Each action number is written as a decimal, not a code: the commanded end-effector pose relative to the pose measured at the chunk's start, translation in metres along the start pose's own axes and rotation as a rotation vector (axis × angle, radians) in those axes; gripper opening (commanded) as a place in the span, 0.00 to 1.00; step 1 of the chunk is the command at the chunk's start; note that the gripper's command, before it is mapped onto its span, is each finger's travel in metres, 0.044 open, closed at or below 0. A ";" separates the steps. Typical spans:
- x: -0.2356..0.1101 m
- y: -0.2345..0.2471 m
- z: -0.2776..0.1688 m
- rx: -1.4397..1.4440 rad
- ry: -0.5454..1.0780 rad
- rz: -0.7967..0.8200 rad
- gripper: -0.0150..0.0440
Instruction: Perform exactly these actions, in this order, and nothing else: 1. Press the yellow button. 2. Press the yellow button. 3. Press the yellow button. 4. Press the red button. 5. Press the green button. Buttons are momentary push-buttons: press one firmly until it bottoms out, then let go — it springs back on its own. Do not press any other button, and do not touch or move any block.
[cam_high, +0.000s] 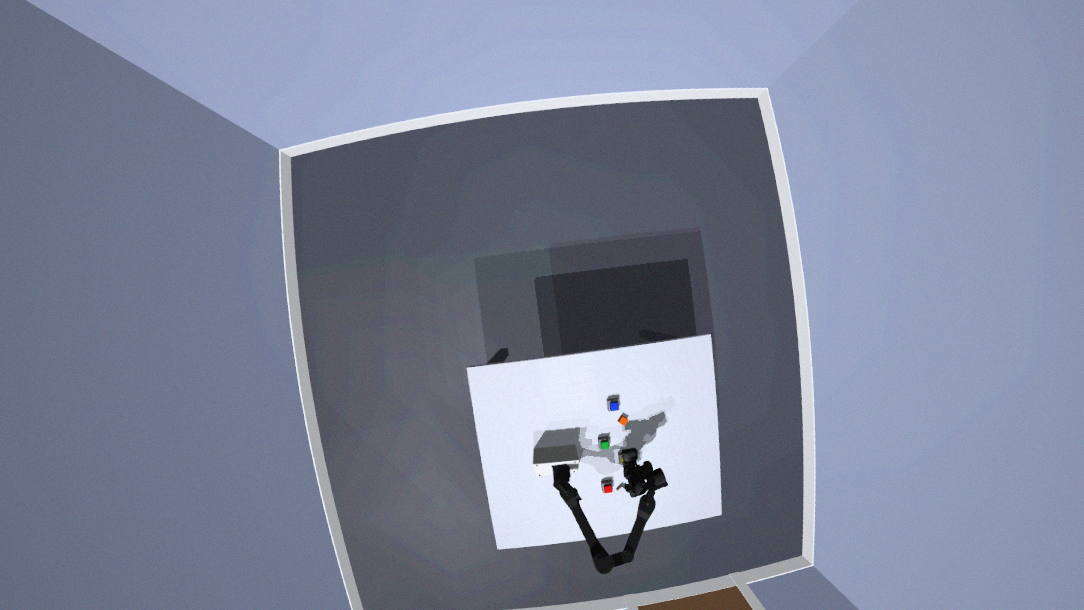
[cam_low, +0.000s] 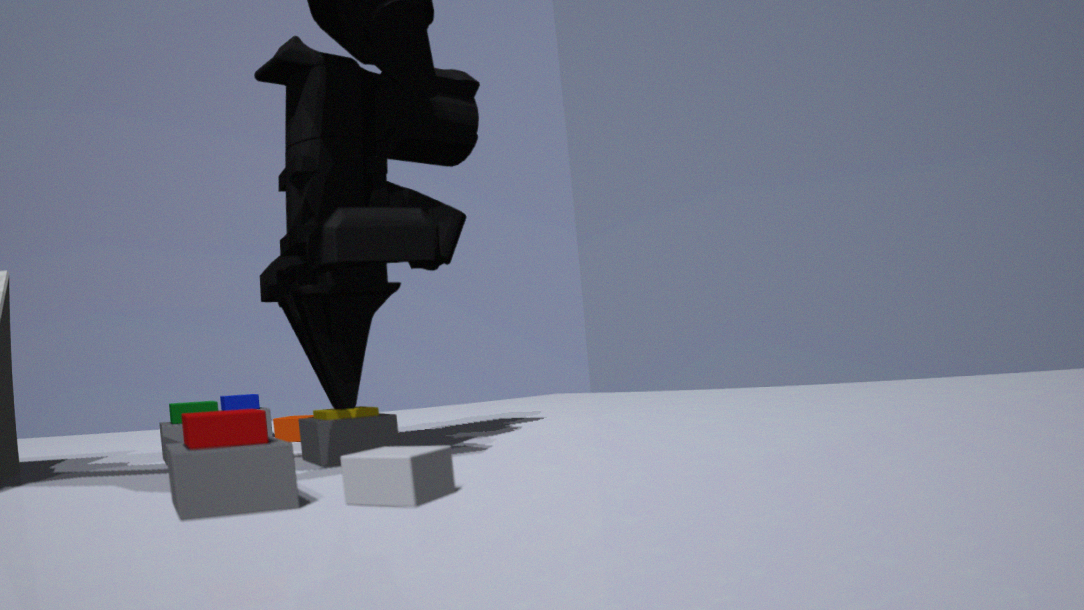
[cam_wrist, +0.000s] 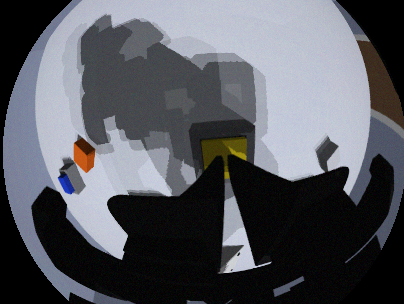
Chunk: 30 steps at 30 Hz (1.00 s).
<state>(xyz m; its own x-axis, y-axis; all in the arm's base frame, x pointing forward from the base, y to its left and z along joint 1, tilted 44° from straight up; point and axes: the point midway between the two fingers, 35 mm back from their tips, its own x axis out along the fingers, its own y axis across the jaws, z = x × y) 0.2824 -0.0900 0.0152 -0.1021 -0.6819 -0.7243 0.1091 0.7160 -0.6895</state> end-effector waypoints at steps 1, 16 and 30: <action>-0.011 0.000 0.001 -0.001 0.000 0.000 0.29; -0.096 0.001 0.000 -0.004 0.000 -0.001 0.29; -0.098 -0.114 -0.075 -0.010 -0.005 -0.005 0.29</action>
<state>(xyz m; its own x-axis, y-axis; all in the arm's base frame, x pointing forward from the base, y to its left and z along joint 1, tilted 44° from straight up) 0.2366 -0.0769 0.1473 -0.0941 -0.6786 -0.7284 0.1089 0.7203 -0.6851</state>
